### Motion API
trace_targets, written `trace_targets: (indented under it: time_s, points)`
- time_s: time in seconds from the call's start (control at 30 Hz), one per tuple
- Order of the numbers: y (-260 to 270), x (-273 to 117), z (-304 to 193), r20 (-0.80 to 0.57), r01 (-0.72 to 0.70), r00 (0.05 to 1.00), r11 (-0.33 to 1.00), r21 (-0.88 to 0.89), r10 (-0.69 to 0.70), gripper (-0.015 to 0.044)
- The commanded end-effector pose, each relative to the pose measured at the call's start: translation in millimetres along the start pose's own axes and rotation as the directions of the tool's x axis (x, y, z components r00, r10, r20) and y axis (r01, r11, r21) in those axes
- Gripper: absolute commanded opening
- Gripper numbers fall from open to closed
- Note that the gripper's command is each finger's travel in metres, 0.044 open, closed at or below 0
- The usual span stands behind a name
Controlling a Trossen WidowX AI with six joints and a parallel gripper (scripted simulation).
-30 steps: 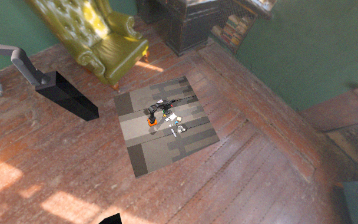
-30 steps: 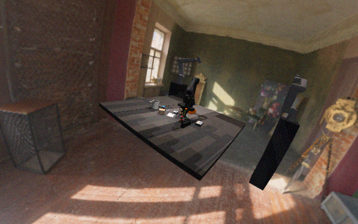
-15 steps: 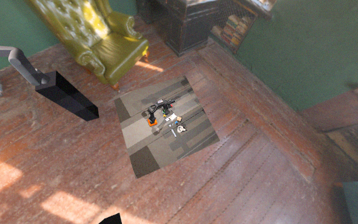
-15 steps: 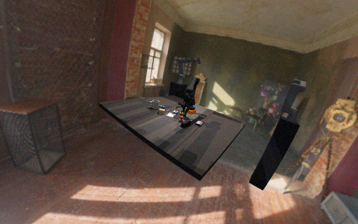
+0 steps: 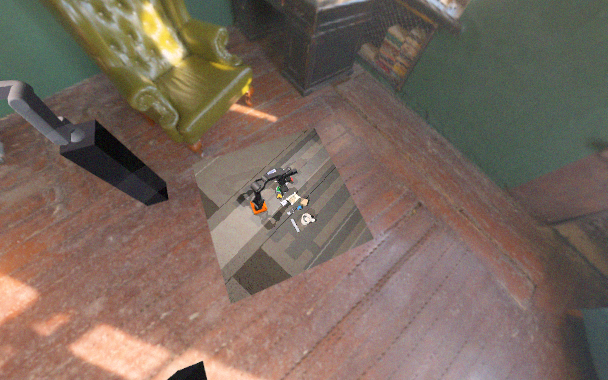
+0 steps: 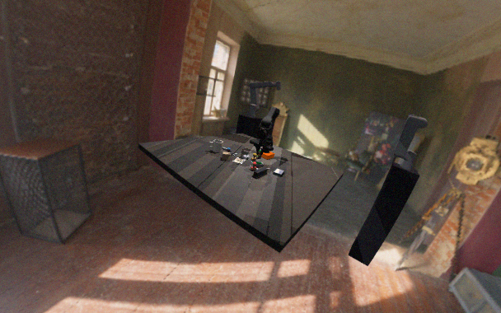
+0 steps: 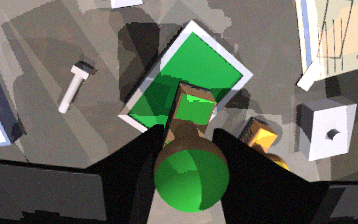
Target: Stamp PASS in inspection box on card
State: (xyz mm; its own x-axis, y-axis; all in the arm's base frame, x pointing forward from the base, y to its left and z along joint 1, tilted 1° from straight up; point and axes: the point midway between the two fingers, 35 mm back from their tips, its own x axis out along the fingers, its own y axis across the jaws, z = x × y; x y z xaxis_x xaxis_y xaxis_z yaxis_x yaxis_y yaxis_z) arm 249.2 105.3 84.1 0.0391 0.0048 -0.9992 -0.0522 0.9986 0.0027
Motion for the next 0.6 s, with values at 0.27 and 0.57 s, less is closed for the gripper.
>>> trace_targets:
  time_s: [0.27,0.57]
  points:
    - [-2.2,-17.8,-0.2,0.002,0.005,1.000,1.000,-0.003,-0.005,0.0000]
    - [-35.1,-18.1,24.6,0.007,0.009,1.000,0.996,-0.094,-0.008,0.0000]
